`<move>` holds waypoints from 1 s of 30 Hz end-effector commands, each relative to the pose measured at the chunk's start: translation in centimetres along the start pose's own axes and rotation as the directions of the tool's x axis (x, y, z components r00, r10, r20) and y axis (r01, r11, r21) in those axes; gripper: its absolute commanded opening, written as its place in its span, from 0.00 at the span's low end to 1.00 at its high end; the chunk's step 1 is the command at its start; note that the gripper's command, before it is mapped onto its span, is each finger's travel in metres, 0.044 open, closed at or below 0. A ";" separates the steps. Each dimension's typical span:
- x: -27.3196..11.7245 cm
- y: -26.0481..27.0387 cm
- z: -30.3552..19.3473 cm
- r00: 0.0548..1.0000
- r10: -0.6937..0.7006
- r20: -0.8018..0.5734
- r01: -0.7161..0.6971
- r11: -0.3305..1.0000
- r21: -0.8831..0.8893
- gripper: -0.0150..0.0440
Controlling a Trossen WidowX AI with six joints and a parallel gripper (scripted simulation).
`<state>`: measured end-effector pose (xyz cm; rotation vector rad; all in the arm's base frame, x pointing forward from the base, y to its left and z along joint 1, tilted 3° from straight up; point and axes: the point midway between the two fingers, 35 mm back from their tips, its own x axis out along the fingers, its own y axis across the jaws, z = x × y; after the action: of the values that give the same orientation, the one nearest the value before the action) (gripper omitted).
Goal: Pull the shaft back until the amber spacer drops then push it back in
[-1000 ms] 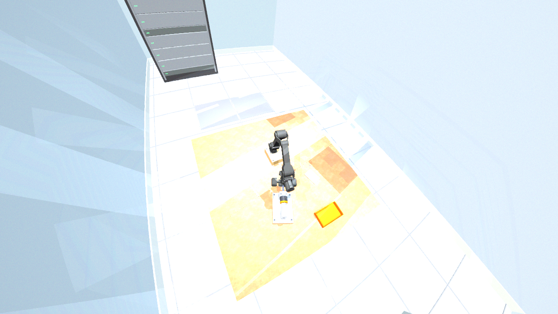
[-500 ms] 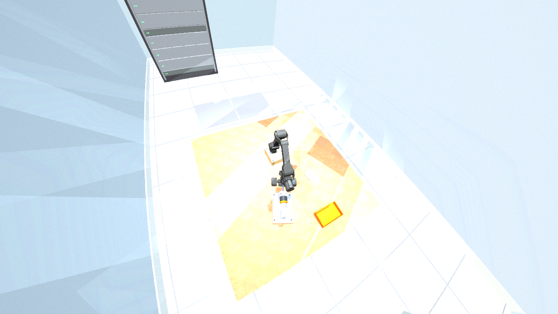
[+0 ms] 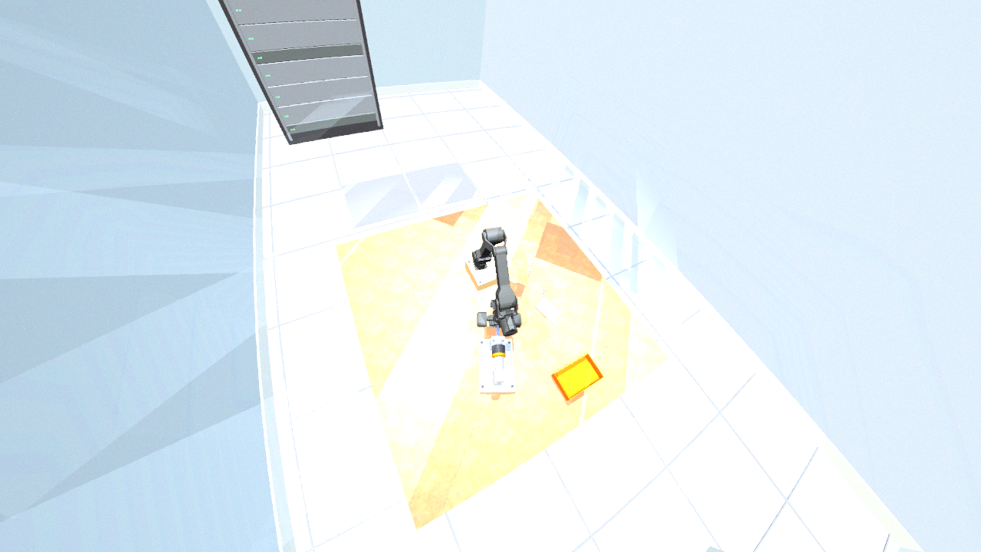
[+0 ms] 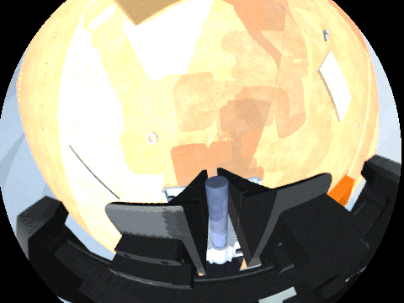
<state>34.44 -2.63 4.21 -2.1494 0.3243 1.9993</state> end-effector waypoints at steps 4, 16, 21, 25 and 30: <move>-0.1 0.0 0.2 1.000 -0.001 0.003 0.001 1.000 0.002 0.25; -0.1 0.0 0.4 1.000 -0.001 0.003 0.001 1.000 0.002 0.25; -0.1 0.0 0.4 1.000 -0.001 0.003 0.001 1.000 0.002 0.25; -0.1 0.0 0.5 1.000 -0.001 0.003 0.001 1.000 0.002 0.25; -0.1 0.0 0.5 1.000 -0.001 0.003 0.001 1.000 0.002 0.25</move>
<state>34.13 -2.54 4.18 -2.1493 0.3242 1.9997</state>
